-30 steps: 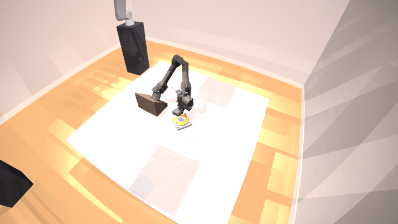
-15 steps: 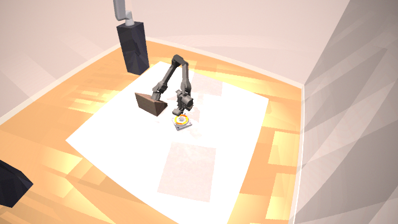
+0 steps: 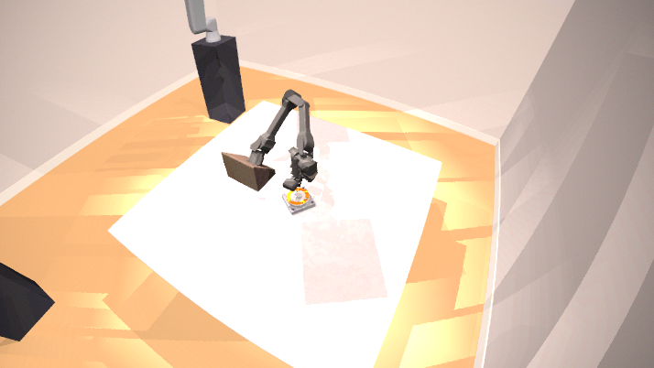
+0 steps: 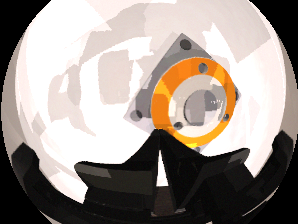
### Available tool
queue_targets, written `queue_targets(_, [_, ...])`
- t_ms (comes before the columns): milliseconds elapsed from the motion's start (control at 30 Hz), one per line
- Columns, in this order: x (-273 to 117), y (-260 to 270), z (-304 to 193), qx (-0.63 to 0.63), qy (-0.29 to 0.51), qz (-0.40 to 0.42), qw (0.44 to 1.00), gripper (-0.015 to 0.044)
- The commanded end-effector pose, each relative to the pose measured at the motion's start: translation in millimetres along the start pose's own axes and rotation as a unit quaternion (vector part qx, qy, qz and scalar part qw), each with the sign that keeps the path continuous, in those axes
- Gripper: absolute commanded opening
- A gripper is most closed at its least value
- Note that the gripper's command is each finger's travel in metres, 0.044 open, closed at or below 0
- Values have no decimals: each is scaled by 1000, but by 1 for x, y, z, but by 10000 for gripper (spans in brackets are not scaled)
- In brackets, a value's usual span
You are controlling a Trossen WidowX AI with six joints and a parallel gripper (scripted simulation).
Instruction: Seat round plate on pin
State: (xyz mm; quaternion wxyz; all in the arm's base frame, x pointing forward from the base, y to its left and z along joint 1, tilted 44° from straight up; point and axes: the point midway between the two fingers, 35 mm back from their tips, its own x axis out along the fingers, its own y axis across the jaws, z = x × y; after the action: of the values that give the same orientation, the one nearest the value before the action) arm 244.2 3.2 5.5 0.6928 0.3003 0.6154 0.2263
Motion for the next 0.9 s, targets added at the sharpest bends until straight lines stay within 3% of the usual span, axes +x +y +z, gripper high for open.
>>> queue_targets(0, [2, -2, -7, 5, 12, -6, 1000, 0])
queue_targets(867, [1, -4, -10, 5, 12, -6, 1000, 0])
